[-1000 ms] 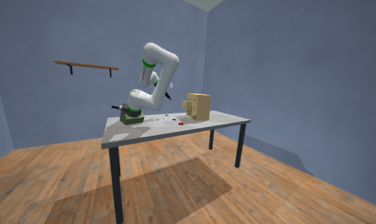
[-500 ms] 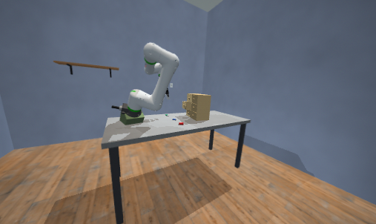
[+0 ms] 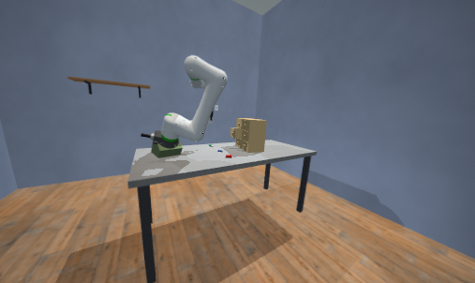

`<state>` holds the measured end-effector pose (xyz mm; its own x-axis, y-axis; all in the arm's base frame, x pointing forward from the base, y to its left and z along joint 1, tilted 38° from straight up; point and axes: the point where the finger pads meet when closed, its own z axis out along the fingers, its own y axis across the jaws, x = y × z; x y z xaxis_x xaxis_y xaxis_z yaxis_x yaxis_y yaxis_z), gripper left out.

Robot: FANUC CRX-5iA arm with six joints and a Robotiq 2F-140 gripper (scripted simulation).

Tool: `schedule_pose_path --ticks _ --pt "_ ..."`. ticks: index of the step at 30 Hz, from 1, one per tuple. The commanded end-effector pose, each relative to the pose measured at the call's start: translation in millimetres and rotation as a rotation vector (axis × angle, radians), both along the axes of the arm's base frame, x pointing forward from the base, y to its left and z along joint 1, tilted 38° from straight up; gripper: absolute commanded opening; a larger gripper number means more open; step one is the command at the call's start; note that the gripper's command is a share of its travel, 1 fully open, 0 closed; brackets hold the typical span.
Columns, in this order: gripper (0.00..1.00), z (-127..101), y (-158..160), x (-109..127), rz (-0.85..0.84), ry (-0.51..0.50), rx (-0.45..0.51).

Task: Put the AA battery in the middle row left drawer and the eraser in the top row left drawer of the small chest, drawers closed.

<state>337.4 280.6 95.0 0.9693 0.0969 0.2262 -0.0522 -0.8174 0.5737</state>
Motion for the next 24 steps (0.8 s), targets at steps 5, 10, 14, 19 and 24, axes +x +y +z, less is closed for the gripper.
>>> schedule_pose_path --ticks 5,10,14,19,24 --pt "0.20 1 1 -1 -0.008 0.012 0.000" --pt "0.20 1 1 -1 -0.008 0.012 0.000" --pt "0.20 1 1 -1 -0.008 0.012 0.000" --pt "0.20 -2 -16 12 -0.069 -0.033 0.019" --pt "0.20 -14 -88 57 -0.308 -0.209 0.091"
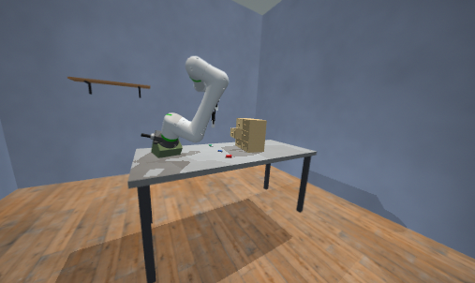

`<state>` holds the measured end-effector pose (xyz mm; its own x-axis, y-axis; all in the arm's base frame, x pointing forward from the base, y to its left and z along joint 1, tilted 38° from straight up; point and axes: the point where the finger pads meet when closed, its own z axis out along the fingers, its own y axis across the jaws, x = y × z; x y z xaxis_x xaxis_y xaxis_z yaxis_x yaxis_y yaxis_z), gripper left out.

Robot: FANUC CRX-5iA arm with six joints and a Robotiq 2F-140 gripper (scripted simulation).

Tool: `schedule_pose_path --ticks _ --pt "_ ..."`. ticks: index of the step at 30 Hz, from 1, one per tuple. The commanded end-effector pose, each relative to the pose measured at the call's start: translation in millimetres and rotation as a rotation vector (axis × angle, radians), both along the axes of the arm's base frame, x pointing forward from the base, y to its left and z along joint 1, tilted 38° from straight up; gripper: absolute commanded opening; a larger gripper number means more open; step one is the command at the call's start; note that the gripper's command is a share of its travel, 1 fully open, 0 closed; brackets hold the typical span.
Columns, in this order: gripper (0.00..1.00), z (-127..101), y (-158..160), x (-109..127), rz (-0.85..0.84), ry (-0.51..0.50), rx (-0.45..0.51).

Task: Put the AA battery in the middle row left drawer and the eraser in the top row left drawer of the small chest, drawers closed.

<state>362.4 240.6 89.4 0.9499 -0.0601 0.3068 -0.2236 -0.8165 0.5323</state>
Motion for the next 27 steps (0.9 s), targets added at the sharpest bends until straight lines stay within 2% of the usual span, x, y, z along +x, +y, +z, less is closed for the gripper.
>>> schedule_pose_path --ticks 1,2,3,6,7,8,9,11,12,15,17,27 --pt "0.20 -8 -48 32 -0.156 -0.127 0.051" --pt "0.20 -8 -48 32 -0.156 -0.127 0.051" --pt "0.20 -14 -79 45 -0.253 -0.198 0.079" --pt "0.20 -14 -79 45 -0.253 -0.198 0.079" --pt "0.20 -19 -109 55 -0.346 -0.264 0.104" --pt "0.20 -19 -109 55 -0.346 -0.264 0.104" --pt "0.20 -24 -136 62 -0.424 -0.320 0.126" --pt "0.20 -24 -136 62 -0.424 -0.320 0.126" --pt "0.20 -28 -155 65 -0.483 -0.361 0.142" --pt "0.20 -32 -173 67 -0.535 -0.397 0.156" --pt "0.17 -32 -174 67 -0.538 -0.398 0.157" --pt "0.17 -32 -174 67 -0.538 -0.398 0.157"
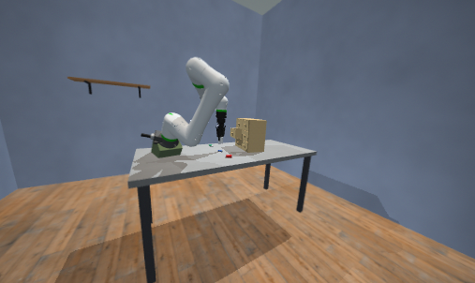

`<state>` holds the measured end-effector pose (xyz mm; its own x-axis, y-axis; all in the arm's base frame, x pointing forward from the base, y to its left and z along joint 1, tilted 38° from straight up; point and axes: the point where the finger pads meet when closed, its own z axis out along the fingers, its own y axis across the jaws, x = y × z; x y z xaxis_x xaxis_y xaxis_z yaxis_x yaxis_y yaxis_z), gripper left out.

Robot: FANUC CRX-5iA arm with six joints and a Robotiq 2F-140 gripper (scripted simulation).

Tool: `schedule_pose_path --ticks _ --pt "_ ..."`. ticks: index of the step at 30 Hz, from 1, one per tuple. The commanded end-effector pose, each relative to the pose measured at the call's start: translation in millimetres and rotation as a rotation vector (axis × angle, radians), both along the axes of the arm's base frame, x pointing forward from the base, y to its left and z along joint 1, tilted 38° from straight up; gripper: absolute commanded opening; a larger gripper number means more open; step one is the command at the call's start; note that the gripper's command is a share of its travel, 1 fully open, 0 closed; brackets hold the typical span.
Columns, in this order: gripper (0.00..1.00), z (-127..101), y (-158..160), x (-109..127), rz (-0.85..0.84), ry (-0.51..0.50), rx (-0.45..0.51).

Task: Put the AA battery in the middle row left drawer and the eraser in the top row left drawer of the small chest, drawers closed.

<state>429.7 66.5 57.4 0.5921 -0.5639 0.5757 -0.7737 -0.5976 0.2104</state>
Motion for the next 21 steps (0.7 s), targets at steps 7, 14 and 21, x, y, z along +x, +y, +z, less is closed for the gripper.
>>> schedule_pose_path --ticks 7,14,21 --pt "0.17 0.1 0.2 0.1 0.000 0.000 0.000" --pt "0.17 -0.1 0.1 0.2 0.000 0.000 0.000" --pt "0.17 -5.4 -3.6 1.9 -0.001 -0.002 0.001"
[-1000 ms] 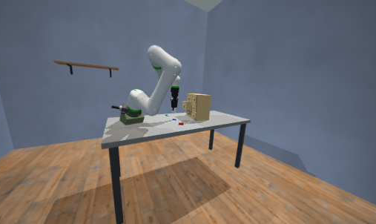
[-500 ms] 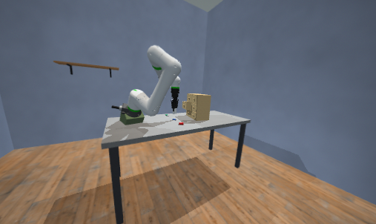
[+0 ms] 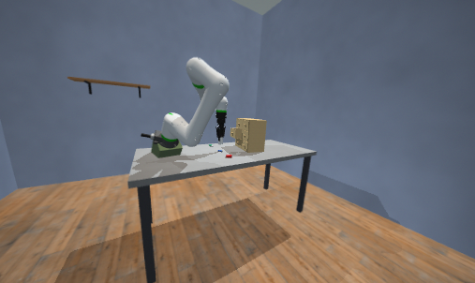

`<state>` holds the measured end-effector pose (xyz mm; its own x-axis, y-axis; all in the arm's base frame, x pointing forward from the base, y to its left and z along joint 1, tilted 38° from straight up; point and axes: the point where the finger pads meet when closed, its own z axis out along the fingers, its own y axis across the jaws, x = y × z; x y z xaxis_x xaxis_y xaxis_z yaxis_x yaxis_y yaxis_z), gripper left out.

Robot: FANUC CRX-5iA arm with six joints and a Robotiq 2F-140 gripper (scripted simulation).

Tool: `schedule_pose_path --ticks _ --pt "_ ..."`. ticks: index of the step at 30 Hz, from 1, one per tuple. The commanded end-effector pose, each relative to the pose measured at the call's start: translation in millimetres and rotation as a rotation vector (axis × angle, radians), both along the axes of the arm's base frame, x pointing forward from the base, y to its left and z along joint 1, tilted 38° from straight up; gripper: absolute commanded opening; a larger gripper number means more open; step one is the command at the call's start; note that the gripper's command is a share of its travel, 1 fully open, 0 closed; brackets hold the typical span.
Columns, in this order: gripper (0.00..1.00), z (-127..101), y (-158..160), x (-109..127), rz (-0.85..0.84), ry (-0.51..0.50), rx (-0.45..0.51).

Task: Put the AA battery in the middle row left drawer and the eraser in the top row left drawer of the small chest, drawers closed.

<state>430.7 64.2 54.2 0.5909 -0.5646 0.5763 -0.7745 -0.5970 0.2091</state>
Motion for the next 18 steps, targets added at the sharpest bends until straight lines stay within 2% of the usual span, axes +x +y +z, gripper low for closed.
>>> schedule_pose_path --ticks 1,18 --pt "0.17 -4 -2 1 0.000 -0.001 0.000" --pt "0.17 -33 -23 11 0.000 -0.001 0.000"
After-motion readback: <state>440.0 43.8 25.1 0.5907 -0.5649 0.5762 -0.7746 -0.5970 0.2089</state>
